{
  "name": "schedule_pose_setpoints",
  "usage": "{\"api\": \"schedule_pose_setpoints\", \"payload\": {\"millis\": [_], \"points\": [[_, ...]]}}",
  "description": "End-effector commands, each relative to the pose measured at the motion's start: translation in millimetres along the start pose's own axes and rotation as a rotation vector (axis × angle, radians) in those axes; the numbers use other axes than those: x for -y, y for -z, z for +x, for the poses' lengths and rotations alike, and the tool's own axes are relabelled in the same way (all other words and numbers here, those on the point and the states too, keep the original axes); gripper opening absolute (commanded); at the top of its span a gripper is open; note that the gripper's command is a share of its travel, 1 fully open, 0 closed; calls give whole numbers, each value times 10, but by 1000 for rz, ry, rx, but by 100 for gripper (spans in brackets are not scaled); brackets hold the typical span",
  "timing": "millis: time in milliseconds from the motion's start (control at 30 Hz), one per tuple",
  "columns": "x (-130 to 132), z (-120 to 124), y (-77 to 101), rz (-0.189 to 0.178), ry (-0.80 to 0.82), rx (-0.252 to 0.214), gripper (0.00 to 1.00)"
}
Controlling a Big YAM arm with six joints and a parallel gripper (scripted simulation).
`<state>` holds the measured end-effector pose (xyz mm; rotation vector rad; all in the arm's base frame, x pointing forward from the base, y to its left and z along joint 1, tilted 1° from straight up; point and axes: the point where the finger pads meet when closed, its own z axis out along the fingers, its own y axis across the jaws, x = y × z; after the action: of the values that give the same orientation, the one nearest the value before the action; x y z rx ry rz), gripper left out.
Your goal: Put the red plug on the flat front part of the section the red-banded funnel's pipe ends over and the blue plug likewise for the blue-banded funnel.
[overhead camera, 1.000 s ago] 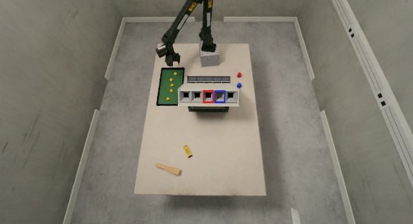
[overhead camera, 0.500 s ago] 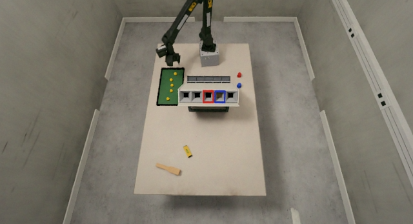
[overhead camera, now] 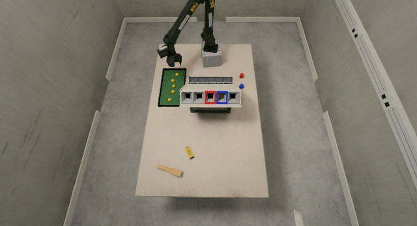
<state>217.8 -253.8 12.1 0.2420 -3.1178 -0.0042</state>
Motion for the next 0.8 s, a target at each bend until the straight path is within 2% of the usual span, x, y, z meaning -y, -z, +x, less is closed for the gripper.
{"api": "schedule_pose_setpoints", "payload": {"millis": [0,767], "points": [[178,-82,63,13,0,10,80],[235,-96,80,10,1,8,80]]}}
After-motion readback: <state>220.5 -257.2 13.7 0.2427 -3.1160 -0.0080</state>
